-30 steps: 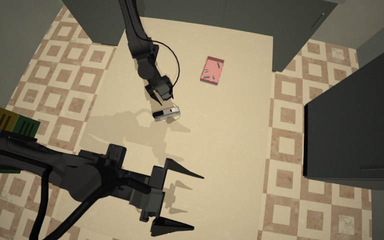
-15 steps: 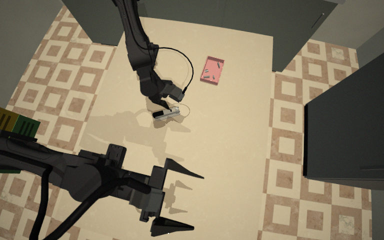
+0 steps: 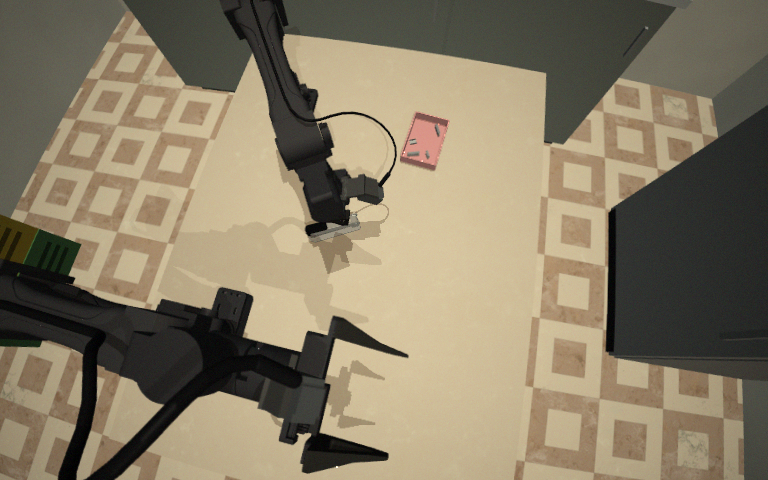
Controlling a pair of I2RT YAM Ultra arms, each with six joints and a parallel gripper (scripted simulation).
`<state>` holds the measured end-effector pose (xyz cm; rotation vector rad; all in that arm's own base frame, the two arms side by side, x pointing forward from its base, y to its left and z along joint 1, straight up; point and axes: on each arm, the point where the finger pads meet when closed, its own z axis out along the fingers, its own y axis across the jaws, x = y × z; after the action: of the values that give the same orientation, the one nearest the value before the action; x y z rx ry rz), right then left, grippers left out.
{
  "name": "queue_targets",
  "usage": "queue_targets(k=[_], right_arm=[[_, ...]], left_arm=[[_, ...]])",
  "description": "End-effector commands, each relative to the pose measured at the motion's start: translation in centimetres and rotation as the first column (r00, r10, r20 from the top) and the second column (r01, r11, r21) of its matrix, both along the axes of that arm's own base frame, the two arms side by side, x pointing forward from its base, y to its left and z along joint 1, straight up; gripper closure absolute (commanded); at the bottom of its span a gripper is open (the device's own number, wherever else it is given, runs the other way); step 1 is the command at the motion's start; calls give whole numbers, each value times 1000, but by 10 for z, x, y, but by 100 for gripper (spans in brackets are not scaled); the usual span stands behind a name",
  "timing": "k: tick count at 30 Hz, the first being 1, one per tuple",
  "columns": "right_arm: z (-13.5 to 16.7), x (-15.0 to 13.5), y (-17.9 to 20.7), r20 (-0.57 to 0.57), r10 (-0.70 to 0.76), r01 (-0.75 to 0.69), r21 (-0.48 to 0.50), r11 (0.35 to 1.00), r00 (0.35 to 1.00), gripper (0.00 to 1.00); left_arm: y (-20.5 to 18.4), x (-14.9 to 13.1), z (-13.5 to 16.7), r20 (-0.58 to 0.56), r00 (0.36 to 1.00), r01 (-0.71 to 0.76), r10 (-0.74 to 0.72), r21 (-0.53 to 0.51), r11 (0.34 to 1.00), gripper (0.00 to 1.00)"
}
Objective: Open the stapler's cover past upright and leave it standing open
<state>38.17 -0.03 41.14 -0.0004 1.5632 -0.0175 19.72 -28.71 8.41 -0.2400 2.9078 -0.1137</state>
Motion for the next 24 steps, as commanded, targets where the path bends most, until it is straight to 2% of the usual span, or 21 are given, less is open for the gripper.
queue_targets(k=[1,3,10,24], right_arm=[[0,-1,1,3,11,-11,11,1000,1000,0],[0,-1,1,3,11,-11,11,1000,1000,0],[0,-1,1,3,11,-11,11,1000,1000,0],[0,-1,1,3,11,-11,11,1000,1000,0]], left_arm=[[3,-8,-1,-156,971,-176,179,31,984,41],[1,-8,-3,-204,949,-236,240,45,971,41],[-2,-1,-6,-238,924,-293,298,58,954,41],[-4,-1,-24,-224,932,-281,286,55,958,41]])
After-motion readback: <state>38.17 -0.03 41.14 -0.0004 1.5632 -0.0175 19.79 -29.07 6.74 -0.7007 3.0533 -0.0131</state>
